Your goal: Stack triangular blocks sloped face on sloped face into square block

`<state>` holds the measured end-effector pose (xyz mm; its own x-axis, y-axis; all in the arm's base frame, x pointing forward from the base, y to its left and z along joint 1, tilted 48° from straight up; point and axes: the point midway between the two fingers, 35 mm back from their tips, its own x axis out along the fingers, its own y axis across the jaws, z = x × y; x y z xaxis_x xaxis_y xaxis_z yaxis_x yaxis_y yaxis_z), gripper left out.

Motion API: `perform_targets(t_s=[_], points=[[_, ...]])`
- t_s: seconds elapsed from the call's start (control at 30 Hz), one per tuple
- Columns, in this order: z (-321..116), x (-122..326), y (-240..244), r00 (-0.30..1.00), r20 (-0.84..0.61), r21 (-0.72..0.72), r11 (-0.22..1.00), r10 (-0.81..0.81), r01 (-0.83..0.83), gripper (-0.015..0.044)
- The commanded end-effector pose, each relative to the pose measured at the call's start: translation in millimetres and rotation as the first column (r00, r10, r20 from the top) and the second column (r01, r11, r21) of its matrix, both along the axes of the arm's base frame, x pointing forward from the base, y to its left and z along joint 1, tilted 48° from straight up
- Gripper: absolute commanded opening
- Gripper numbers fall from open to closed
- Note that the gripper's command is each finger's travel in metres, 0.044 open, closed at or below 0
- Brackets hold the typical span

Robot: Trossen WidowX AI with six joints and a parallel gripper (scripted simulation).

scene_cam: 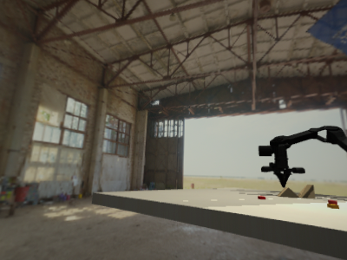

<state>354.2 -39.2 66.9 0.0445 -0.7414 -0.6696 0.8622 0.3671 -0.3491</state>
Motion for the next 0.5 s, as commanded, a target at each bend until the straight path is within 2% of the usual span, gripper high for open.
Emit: perform_targets(t_s=[0.0,0.47], points=[[-4.6,-0.9,-3.7,1.000,-0.008,-0.005,1.000,0.006,-0.006,0.0000],[-18.2,-1.4,-20.2,1.000,-0.008,-0.007,1.000,0.006,-0.006,0.0000]])
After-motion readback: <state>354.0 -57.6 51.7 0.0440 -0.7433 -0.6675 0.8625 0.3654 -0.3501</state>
